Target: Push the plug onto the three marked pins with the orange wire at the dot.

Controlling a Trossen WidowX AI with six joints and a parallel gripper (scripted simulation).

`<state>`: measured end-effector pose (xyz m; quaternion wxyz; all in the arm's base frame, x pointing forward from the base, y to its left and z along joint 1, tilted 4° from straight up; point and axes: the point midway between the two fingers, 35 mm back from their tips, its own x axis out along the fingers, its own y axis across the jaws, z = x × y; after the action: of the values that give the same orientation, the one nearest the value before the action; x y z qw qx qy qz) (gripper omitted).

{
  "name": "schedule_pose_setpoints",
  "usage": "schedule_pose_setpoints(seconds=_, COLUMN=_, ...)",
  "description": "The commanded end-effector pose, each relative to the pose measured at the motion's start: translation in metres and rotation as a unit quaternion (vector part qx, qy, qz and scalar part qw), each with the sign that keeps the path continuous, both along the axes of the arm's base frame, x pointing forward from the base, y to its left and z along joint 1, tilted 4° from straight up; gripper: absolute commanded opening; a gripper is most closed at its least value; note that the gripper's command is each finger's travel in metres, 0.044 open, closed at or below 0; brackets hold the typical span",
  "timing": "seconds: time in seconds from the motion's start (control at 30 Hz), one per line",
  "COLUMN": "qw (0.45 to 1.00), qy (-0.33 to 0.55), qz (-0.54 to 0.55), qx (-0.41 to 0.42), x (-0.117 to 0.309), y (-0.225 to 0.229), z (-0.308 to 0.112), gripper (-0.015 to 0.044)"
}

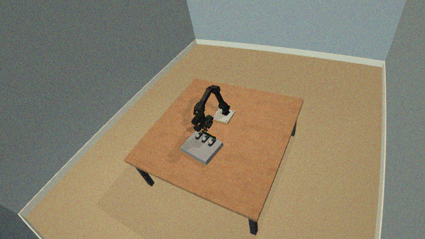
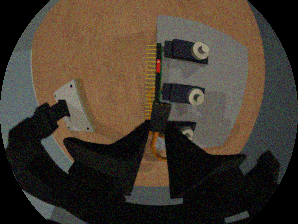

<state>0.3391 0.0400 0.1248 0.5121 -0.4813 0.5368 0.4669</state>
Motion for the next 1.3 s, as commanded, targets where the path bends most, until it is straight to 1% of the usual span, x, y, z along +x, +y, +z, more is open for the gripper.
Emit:
schedule_pose_setpoints(seconds=0.0, qw=0.997, qy=-0.003, qz=-0.072, qx=0.002, x=-0.008, y=0.009, z=0.000, gripper=0.0000)
schedule_pose_setpoints(seconds=0.3, qw=0.979, qy=-0.007, qz=-0.203, qx=0.001, x=-0.023, y=0.023, z=-0.001, gripper=0.0000)
schedule_pose_setpoints(seconds=0.63, qw=0.939, qy=-0.011, qz=-0.344, qx=-0.001, x=-0.040, y=0.037, z=-0.003, gripper=0.0000)
schedule_pose_setpoints(seconds=0.93, qw=0.885, qy=-0.014, qz=-0.465, qx=-0.002, x=-0.055, y=0.048, z=-0.005, gripper=0.0000)
schedule_pose_setpoints(seconds=1.27, qw=0.807, qy=-0.017, qz=-0.590, qx=-0.005, x=-0.074, y=0.059, z=-0.008, gripper=0.0000)
